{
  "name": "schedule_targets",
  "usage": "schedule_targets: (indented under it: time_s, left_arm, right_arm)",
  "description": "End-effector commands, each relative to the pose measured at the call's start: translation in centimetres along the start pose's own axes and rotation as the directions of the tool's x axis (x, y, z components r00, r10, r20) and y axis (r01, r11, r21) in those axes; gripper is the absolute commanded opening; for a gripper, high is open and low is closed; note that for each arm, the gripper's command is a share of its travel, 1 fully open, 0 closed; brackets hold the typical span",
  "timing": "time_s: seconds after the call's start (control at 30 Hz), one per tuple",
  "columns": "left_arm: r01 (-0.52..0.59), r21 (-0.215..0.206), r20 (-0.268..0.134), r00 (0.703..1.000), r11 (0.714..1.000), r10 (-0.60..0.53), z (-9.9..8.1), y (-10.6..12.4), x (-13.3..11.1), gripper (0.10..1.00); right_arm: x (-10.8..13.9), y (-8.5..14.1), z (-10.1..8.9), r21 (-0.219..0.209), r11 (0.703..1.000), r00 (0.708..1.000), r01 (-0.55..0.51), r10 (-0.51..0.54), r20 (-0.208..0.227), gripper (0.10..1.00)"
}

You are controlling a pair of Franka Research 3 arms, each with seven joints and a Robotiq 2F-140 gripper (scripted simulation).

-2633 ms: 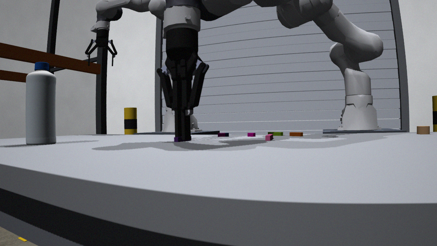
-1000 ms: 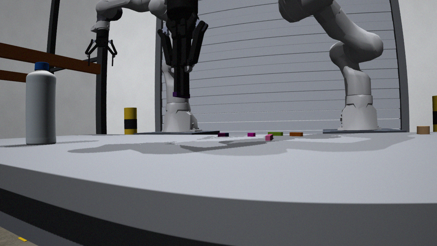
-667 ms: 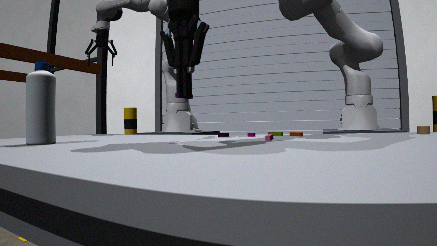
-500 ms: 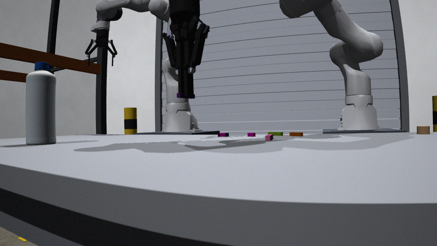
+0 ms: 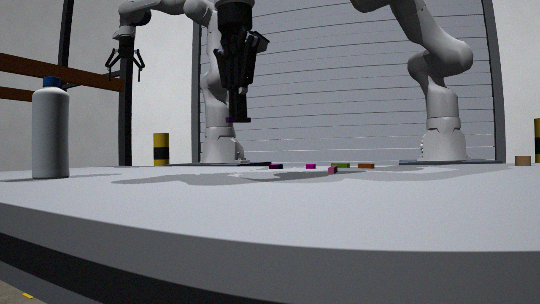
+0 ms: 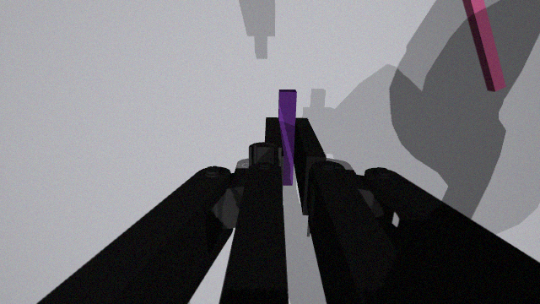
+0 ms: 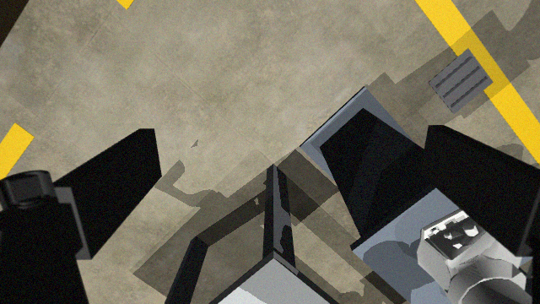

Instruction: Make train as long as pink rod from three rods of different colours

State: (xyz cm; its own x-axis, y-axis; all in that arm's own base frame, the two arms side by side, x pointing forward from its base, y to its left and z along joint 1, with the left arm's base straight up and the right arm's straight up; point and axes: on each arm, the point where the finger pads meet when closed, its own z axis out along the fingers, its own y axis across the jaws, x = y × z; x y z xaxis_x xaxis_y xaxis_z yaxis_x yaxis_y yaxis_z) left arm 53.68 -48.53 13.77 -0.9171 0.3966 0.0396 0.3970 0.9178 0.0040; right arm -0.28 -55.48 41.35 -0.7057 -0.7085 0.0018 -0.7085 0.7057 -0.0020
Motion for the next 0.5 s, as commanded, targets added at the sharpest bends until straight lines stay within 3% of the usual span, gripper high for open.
schedule_targets:
  time_s: [0.0, 0.17, 0.47]
  left_arm:
    - [-0.163, 0.005, 0.038, 0.986, 0.987, 0.162, -0.3, -0.6, 0.3, 0.124]
    - [-0.22, 0.002, 0.038, 0.975, 0.976, 0.219, -0.2, -1.1, 1.3, 0.124]
    - [-0.411, -0.008, 0.037, 0.911, 0.912, 0.411, 0.0, -2.8, 4.8, 0.124]
  right_arm:
    - [-0.1, 0.0, 0.1, -0.002, 1.0, 1.0, -0.006, 0.006, 0.002, 1.0]
    - [-0.1, 0.0, 0.1, -0.002, 1.0, 1.0, -0.006, 0.006, 0.002, 1.0]
    - [-0.1, 0.0, 0.1, -0.002, 1.0, 1.0, -0.006, 0.006, 0.002, 1.0]
